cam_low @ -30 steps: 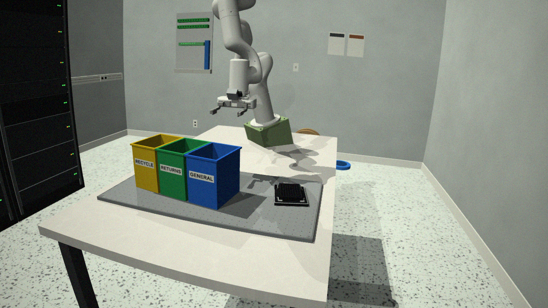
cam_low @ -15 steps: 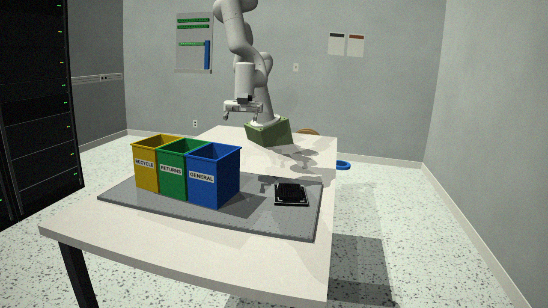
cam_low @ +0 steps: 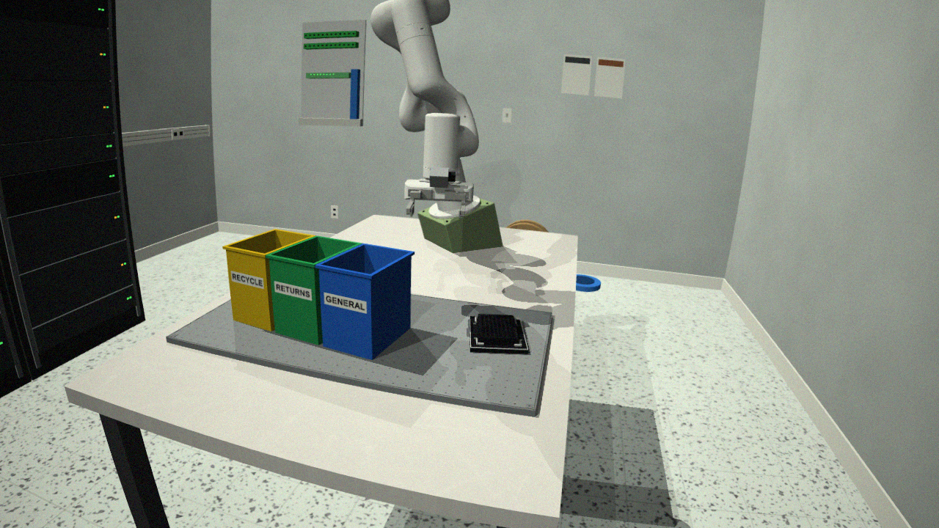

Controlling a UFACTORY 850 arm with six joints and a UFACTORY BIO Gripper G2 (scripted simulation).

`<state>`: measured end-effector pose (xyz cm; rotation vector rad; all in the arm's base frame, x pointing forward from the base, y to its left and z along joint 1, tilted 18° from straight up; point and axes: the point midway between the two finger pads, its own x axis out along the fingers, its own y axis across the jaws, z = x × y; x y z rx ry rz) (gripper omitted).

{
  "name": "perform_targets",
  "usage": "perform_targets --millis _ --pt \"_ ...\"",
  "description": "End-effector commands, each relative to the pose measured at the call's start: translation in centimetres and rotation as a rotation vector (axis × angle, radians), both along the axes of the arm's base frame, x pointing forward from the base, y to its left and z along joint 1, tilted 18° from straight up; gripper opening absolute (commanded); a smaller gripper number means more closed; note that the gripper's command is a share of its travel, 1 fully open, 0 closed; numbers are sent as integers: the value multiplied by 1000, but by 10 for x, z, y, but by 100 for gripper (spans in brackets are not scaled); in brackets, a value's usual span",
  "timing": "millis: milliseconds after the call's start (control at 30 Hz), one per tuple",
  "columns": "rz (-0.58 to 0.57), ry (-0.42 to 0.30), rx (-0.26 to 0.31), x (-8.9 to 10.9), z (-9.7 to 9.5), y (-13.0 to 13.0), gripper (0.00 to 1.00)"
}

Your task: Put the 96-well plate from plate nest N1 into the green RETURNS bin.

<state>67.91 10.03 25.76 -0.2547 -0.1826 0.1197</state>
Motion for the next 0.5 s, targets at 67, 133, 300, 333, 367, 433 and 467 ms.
perform_targets --millis 67,133,300,333,367,433,467 --pt "-1 -3 0 10 -7 19 37" --pt "-1 -3 0 14 -11 28 37" --pt "-1 -3 0 23 -19 49 37" --pt "-1 -3 0 25 -21 53 37" --pt "-1 -3 0 27 -23 57 37" --pt "-1 -3 0 31 -27 66 37" --pt "-1 -3 0 33 -28 70 37"
